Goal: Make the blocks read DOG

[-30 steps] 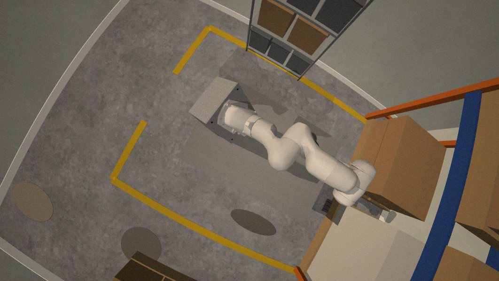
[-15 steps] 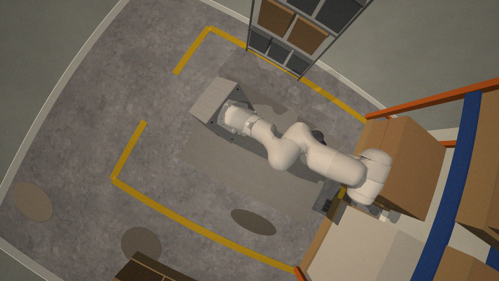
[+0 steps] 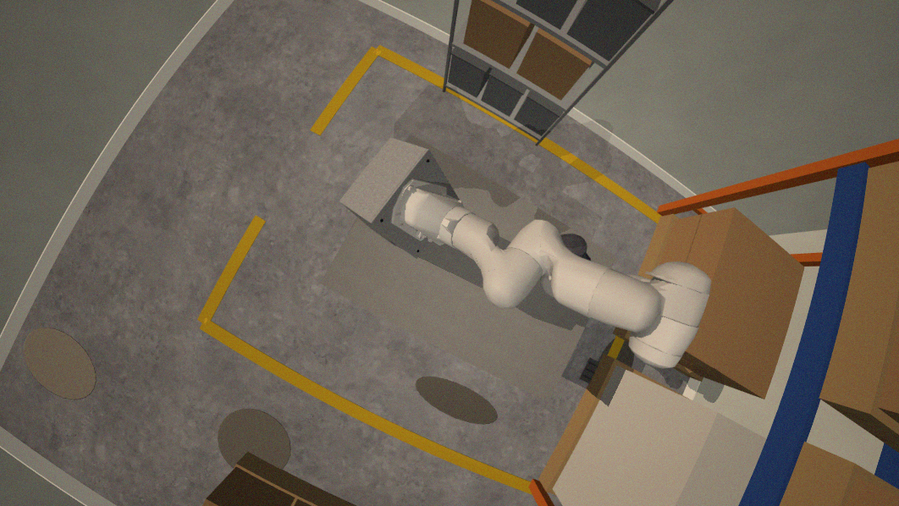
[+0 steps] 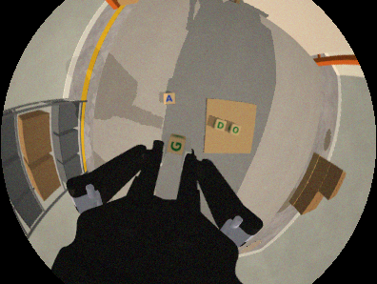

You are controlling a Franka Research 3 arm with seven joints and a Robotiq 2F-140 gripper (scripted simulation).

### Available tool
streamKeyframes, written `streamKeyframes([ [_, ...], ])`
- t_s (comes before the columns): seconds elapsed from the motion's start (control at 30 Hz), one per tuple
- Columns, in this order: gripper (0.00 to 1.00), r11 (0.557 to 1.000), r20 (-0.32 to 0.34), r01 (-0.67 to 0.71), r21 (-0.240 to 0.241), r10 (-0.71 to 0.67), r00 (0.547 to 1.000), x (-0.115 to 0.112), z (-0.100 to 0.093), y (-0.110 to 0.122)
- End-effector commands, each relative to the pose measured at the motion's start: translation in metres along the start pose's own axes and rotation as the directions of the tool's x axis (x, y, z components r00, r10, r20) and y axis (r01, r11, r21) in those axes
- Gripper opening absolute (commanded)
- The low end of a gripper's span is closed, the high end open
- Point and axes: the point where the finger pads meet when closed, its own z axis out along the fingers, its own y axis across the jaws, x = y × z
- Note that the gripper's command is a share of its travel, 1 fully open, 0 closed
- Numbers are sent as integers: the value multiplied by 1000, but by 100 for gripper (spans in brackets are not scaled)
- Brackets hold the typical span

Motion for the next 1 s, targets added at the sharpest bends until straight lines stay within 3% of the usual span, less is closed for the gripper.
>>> streamKeyframes([
  [0.0,13,999,6,-40,2,40,999,0,-1,2],
  [0.1,13,987,1,-161,4,161,987,7,0,14],
  [0.43,13,960,-2,-279,6,279,960,14,1,26],
  [0.97,13,862,-6,-506,11,506,862,27,1,51],
])
